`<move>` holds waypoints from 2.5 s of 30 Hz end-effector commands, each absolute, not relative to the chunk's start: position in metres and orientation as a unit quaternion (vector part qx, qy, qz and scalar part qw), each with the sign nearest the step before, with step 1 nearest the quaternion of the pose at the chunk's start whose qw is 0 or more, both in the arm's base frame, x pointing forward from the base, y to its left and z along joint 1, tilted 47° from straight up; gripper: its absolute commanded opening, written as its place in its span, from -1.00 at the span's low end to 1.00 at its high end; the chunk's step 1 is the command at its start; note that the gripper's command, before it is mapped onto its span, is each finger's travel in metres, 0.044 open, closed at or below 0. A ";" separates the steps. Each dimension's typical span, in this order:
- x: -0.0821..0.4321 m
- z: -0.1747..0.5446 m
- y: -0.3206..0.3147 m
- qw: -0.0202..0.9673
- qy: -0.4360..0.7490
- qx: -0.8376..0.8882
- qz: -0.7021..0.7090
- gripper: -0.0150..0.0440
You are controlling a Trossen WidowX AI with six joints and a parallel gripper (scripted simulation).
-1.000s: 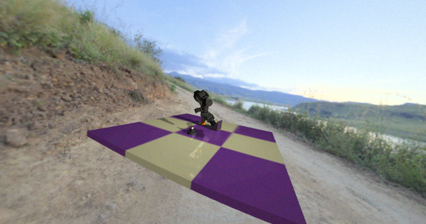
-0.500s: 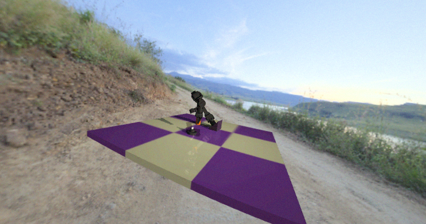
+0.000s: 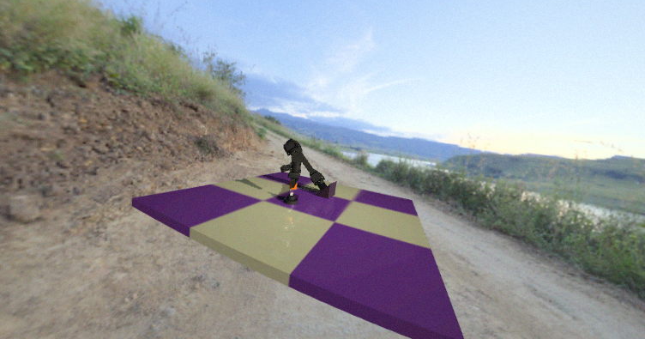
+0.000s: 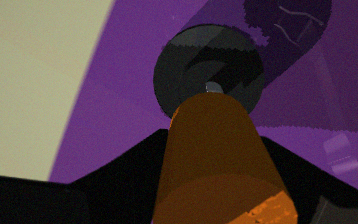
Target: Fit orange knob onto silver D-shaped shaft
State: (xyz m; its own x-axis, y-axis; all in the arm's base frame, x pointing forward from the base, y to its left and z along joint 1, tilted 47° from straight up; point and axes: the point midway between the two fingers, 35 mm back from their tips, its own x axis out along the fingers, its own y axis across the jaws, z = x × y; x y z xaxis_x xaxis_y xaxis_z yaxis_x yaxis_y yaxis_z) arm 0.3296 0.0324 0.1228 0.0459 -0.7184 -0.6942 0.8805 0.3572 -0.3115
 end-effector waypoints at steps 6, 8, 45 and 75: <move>0.329 0.121 0.024 0.718 0.405 0.099 -0.557 -0.49; 0.330 0.118 0.020 0.718 0.405 0.099 -0.557 -0.49; 0.329 0.108 0.009 0.718 0.405 0.099 -0.558 -0.49; 0.329 0.109 0.010 0.724 0.461 0.024 -0.512 -0.49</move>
State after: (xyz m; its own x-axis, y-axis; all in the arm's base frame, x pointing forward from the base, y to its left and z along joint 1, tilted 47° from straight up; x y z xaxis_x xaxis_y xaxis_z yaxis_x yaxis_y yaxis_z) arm 0.3306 0.0102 0.1086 0.0511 -0.7200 -0.6921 0.7669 0.4722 -0.4346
